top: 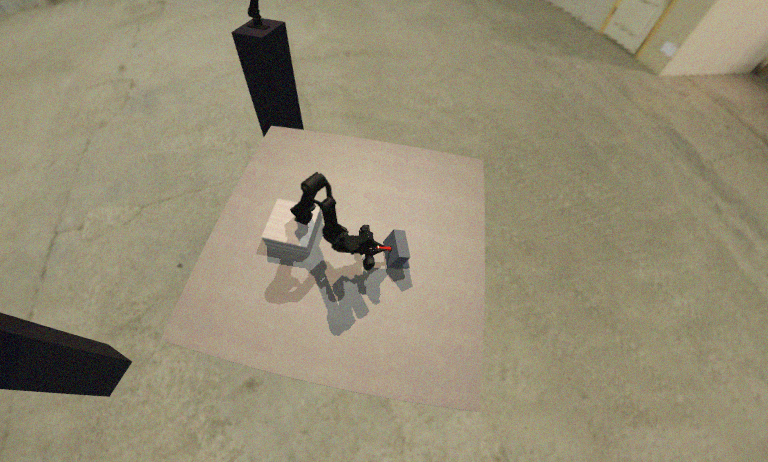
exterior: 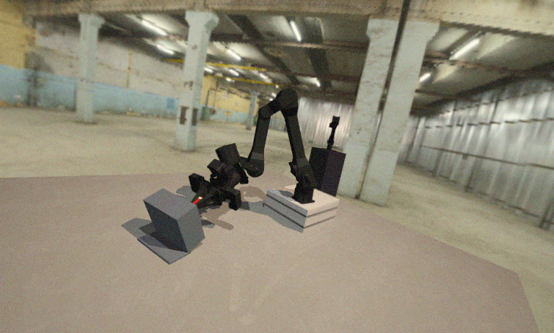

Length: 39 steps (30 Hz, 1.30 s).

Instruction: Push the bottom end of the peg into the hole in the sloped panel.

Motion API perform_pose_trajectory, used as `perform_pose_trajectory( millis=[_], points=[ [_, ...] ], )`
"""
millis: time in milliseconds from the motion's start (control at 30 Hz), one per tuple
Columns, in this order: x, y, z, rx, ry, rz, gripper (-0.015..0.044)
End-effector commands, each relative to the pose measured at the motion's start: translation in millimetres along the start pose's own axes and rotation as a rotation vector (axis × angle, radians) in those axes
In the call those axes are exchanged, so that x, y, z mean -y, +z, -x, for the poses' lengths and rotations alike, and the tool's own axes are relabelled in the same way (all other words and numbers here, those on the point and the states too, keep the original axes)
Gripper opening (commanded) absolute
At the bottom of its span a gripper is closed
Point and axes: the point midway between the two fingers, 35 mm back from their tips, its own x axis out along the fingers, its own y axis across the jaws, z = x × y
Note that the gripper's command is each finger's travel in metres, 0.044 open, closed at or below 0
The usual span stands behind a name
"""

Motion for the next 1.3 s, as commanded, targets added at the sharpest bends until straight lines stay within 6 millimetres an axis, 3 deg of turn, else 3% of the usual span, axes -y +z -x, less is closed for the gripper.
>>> perform_pose_trajectory(
  millis=[0,967,1267],
  points=[
    [1.3,-0.4,-2.8,-0.001,-0.004,-0.003,0.0],
    [0.5,0.1,-10.1,-0.001,0.001,-0.002,0.0],
    [0.5,0.1,-10.1,-0.001,0.001,-0.002,0.0236]
  ],
)
